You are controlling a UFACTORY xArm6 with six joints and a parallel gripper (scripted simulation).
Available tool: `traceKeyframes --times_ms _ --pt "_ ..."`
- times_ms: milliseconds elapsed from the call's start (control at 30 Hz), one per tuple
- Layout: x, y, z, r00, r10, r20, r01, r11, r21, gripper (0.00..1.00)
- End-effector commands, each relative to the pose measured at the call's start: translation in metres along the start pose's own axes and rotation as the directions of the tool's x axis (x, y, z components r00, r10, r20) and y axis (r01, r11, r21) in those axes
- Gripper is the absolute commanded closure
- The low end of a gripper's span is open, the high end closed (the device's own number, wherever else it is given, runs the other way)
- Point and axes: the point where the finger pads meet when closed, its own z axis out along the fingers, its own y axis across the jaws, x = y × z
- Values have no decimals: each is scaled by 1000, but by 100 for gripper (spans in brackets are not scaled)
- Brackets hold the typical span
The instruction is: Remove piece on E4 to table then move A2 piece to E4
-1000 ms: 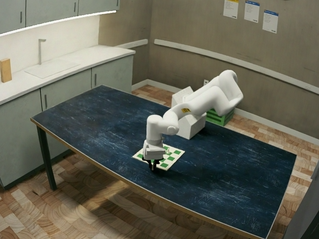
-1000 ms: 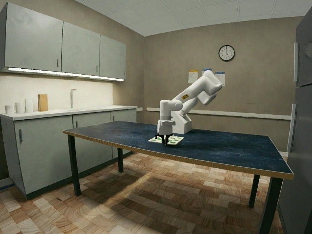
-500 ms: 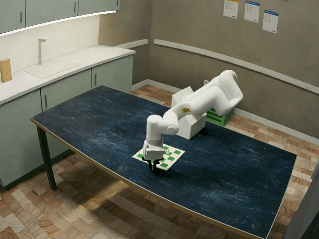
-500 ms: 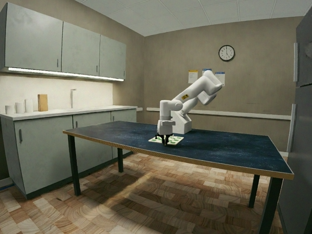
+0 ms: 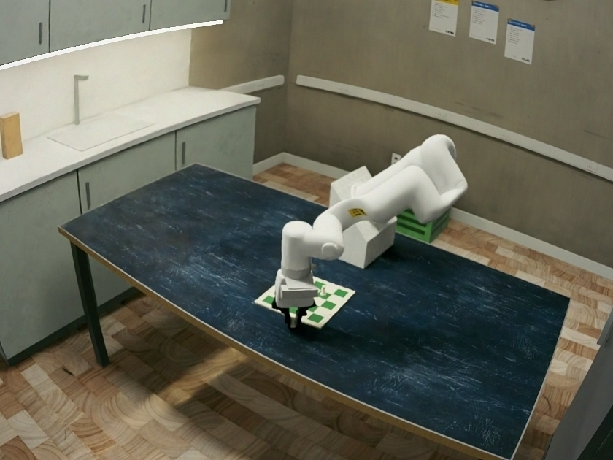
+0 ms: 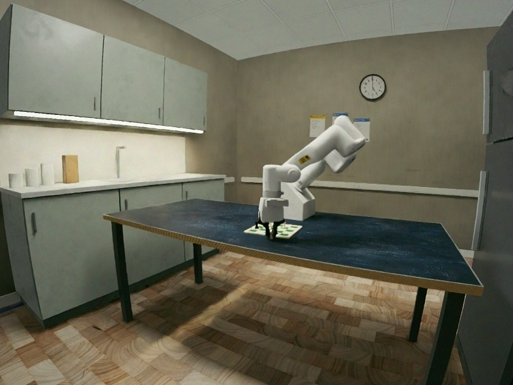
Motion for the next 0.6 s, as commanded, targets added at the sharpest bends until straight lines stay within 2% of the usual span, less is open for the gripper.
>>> traceKeyframes --times_ms 0,67,100,567 --pt "1 1 -1 1000 -1 -2 1 1000 -3 72" --pt "1 1 -1 1000 -1 -2 1 1000 -3 72" --pt "1 1 -1 1000 -1 -2 1 1000 -3 65" --pt "1 1 -3 1000 -1 -2 1 1000 -3 65"
